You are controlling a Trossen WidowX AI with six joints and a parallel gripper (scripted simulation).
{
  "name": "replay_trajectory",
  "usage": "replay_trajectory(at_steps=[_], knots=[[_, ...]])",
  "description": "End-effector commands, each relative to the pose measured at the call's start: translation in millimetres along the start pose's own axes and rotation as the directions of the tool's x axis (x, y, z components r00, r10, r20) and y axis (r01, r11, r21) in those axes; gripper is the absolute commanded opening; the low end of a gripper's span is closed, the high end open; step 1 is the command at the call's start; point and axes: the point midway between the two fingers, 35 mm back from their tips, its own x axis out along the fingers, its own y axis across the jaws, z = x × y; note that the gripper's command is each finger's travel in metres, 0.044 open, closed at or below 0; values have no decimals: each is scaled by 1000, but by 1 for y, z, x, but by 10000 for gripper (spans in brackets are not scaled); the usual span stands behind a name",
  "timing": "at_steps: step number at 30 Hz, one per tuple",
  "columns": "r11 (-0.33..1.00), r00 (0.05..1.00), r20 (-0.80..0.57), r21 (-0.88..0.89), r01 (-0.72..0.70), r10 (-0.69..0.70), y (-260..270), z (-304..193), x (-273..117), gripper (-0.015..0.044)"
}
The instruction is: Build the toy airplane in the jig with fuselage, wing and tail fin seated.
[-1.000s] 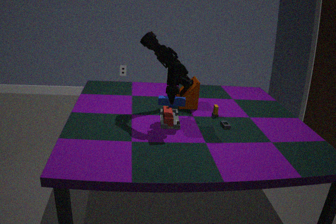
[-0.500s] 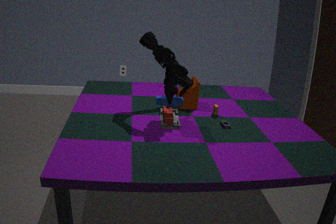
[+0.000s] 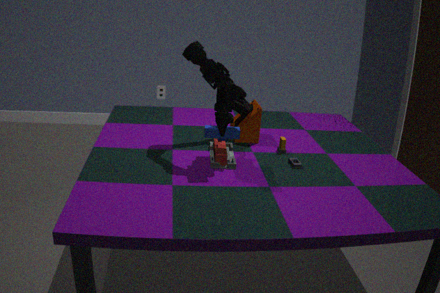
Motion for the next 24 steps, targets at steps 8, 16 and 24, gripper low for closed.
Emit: replay_trajectory(at_steps=[8, 16, 24], knots=[[1000, 1000, -5, -4, 2, -2, 0, -1, 8, 195], [1000, 1000, -5, -4, 2, -2, -1, -1, 20, 195], [1000, 1000, -6, -4, 2, -2, -1, -1, 33, 195]])
